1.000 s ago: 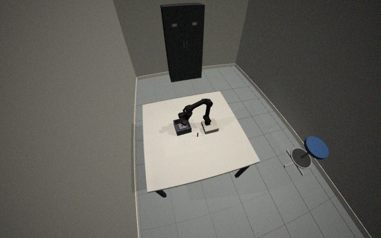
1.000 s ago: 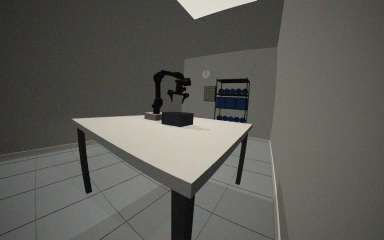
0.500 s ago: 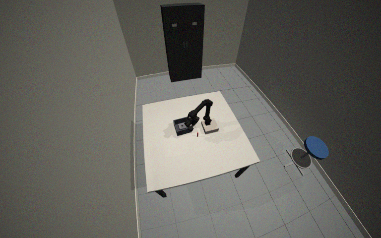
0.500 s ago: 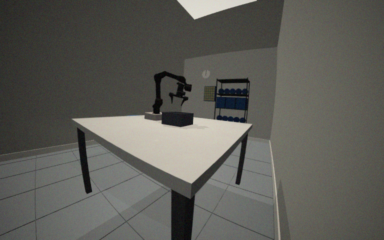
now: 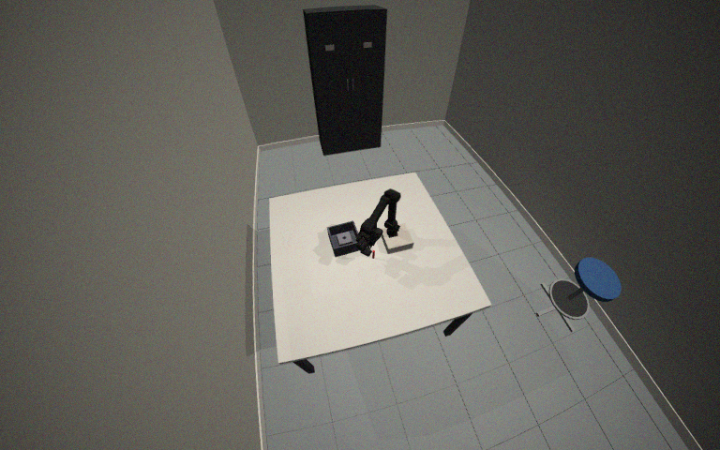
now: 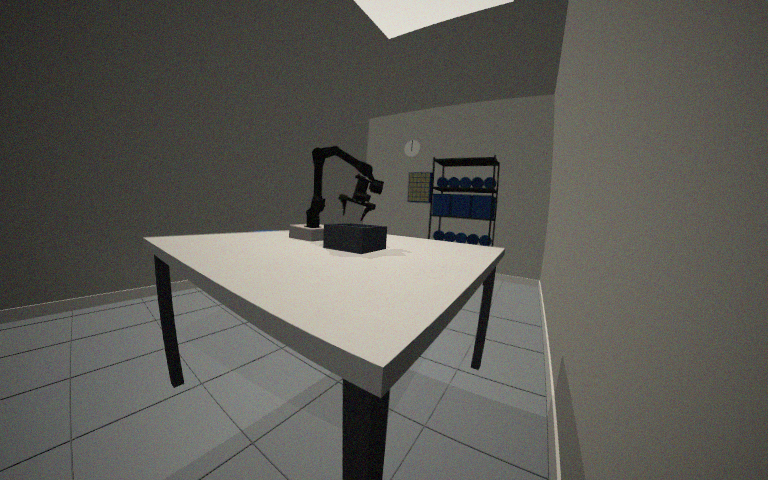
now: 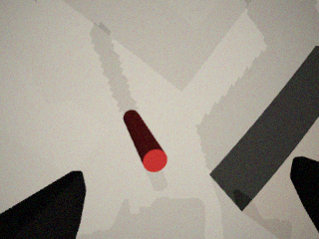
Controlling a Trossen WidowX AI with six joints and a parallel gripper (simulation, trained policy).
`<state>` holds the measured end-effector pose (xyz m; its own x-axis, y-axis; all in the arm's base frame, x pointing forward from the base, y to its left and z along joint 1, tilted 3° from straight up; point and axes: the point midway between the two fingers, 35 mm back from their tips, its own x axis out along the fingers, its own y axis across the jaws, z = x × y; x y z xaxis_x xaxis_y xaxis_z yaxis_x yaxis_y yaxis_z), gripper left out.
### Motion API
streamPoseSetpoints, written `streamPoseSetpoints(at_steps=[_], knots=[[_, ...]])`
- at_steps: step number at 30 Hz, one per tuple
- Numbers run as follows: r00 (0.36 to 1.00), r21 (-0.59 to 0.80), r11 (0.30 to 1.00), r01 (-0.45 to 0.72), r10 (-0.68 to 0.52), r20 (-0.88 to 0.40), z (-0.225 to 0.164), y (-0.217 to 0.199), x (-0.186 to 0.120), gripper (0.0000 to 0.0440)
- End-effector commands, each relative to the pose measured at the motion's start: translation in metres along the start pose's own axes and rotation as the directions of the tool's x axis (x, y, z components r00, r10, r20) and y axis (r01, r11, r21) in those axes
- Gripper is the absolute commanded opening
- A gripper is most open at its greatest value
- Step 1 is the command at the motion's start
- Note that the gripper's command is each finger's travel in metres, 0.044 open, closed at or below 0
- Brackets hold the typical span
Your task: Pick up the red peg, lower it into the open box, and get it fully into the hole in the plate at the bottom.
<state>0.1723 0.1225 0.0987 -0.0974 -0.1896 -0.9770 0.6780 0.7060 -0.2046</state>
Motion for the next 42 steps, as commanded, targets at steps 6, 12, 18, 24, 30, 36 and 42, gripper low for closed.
streamPoseSetpoints(at_steps=[6,12,18,24,30,36,42], knots=[[1.000,-0.012,1.000,-0.020,0.020,0.010,-0.007,0.014,0.036,0.0440],[0.998,-0.013,0.999,-0.049,0.049,0.025,-0.007,0.024,0.064,0.0440],[0.998,-0.019,0.998,-0.062,0.062,0.031,-0.006,0.029,0.086,0.0420],[0.999,-0.021,0.999,-0.036,0.036,0.018,-0.009,0.025,0.105,0.0271],[1.000,-0.021,1.000,0.001,-0.001,0.004,-0.010,0.021,0.113,0.0114],[0.999,-0.027,0.999,0.035,-0.034,0.008,-0.008,0.018,0.112,0.0000],[0.998,-0.032,0.999,0.005,-0.003,0.062,0.004,0.022,0.089,0.0000]])
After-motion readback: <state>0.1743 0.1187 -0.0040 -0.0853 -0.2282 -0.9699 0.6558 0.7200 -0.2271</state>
